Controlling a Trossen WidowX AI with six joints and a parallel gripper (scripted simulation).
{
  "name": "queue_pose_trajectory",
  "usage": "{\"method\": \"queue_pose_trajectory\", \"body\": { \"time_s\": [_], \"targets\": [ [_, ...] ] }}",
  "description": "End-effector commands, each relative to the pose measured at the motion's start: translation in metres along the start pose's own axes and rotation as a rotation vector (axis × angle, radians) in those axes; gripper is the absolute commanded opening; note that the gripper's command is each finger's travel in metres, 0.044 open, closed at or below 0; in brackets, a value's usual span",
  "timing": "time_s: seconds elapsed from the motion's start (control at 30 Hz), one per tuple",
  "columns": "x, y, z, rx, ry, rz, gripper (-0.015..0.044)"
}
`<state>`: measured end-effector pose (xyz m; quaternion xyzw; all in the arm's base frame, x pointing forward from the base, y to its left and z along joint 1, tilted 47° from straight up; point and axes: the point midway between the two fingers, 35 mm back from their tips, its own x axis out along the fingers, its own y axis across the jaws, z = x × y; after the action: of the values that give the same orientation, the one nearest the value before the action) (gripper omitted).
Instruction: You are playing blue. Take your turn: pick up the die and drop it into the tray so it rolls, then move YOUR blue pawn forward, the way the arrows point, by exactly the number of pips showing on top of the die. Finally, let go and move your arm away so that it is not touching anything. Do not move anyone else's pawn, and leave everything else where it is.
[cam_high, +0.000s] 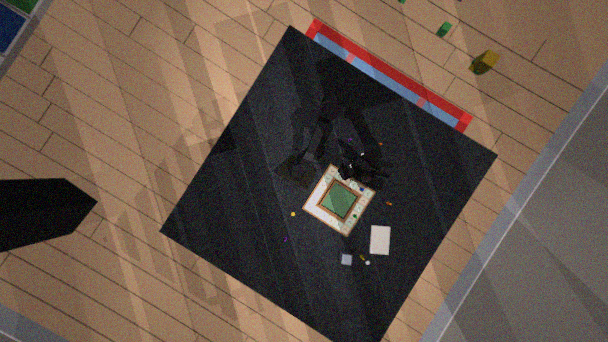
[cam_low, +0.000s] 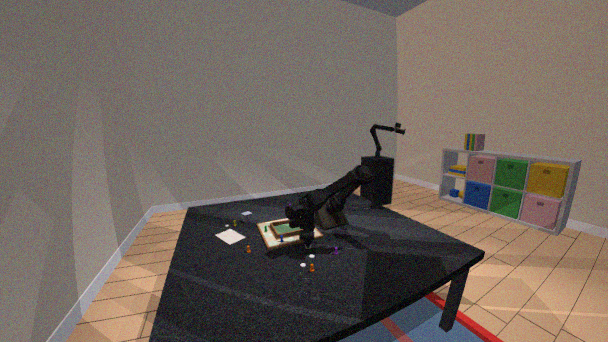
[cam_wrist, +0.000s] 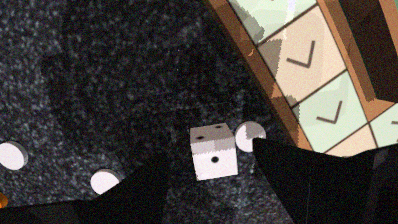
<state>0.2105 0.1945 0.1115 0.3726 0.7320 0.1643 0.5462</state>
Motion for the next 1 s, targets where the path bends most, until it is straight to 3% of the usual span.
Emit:
{"method": "queue_pose_trajectory", "body": {
  "time_s": [0.0,0.2,0.47,0.57,0.97],
  "targets": [
    [0.006,-0.001,0.0,0.005,0.0,-0.004,0.0275],
    [0.006,-0.001,0.0,0.005,0.0,-0.004,0.0118],
    [0.006,-0.001,0.0,0.005,0.0,-0.004,0.0064],
    [0.004,-0.002,0.003,-0.007,-0.012,0.007,0.0],
    [-0.041,-0.004,0.017,-0.022,-0.04,-0.001,0.0]
  ]
}}
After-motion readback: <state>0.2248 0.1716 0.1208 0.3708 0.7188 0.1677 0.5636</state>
